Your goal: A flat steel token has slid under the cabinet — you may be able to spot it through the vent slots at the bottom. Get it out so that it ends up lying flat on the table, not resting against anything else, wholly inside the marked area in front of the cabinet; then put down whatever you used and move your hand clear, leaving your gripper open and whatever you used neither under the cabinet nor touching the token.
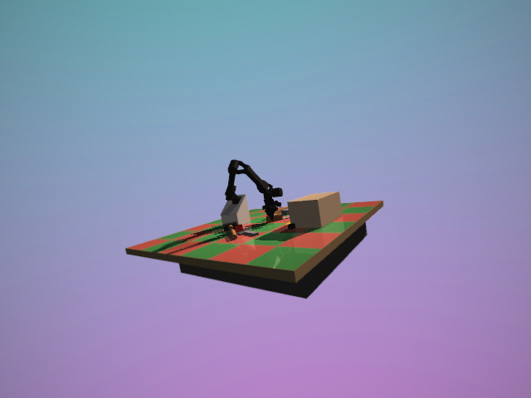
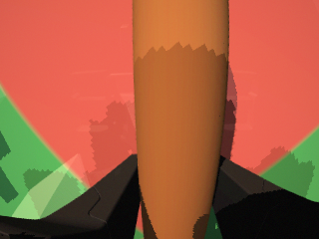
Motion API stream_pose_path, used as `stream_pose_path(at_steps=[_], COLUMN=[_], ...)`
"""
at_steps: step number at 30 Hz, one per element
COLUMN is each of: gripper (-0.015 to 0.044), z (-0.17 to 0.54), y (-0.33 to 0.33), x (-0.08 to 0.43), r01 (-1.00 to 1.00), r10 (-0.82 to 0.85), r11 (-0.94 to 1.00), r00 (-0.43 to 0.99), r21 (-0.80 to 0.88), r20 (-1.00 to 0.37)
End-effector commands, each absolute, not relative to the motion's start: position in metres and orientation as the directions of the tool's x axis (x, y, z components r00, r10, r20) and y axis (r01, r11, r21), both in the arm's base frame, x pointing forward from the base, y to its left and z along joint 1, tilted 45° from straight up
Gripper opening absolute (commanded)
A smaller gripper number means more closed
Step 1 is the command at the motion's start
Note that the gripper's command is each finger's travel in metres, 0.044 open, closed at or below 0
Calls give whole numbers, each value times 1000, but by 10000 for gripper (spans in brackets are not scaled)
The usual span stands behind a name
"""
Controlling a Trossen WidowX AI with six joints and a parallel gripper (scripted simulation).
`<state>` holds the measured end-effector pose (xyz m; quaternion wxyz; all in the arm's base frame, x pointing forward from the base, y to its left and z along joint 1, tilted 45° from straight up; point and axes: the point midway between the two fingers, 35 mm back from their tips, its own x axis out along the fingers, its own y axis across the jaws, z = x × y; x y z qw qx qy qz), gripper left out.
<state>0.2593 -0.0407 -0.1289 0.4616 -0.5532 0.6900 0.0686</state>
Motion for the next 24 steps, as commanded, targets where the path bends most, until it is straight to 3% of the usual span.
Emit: stream_pose_path(at_steps=[1, 24], gripper=[0, 0], z=[-123, -104], y=[-44, -64], x=[260, 265], r01=[-827, -827], r10=[-701, -702], r11=[374, 374], r00=[44, 43], r21=[-419, -419], r20=[-712, -711])
